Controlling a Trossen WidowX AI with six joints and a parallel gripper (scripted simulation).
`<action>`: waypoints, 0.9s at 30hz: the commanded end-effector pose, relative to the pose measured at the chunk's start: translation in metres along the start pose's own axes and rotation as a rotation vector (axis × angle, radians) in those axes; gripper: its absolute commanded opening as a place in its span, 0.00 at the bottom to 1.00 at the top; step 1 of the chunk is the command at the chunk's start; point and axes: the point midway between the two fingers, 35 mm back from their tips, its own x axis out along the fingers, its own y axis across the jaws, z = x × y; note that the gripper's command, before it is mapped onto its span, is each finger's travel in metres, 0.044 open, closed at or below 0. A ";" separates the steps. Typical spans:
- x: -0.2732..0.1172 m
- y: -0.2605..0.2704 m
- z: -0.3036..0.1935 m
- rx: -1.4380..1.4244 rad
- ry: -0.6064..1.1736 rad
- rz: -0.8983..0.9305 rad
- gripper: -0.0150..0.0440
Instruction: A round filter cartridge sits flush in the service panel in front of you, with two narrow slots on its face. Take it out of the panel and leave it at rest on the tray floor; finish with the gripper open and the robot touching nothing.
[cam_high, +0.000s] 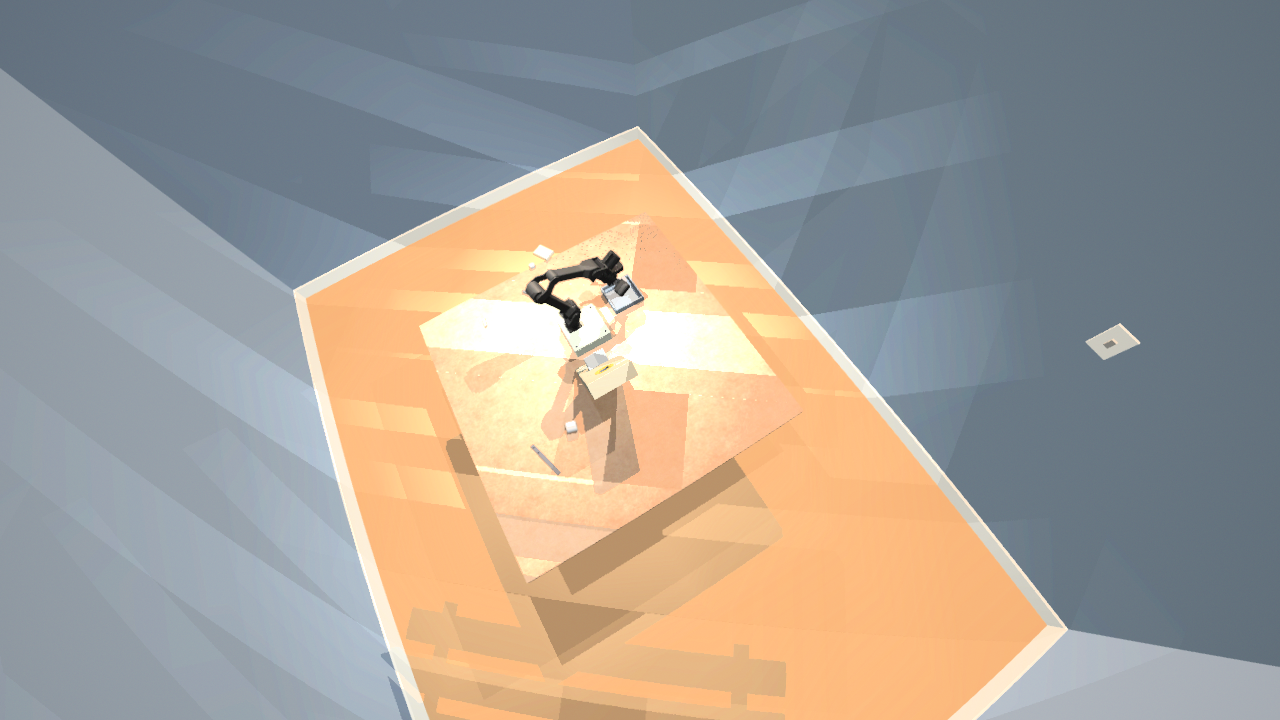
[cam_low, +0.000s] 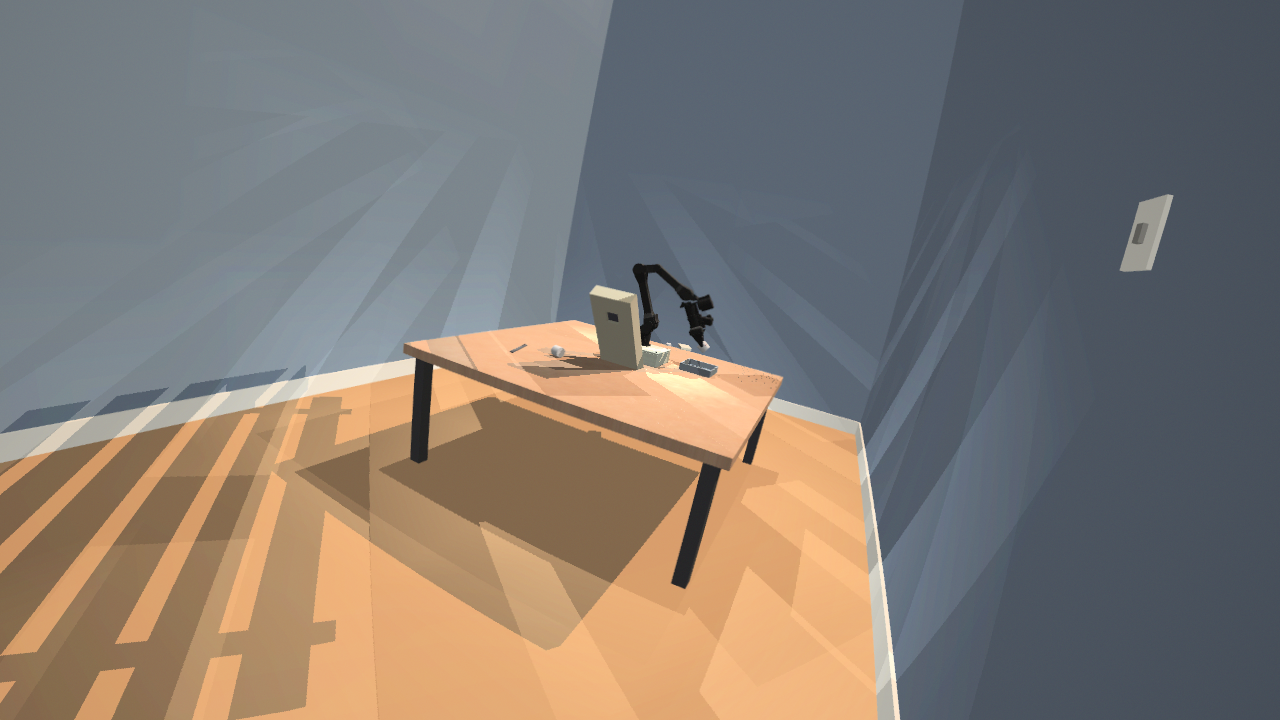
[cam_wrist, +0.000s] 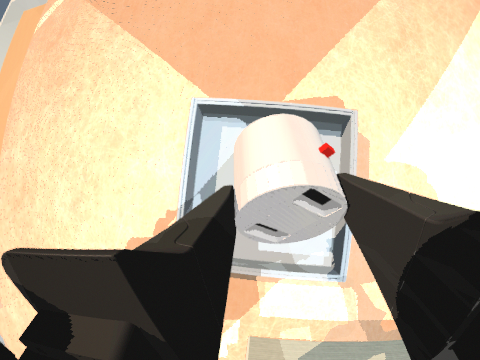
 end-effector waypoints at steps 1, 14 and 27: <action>0.003 0.004 0.000 -0.014 -0.011 0.009 0.25; 0.059 0.004 -0.029 -0.014 -0.011 0.009 0.25; 0.065 0.004 -0.037 -0.017 0.002 0.010 0.61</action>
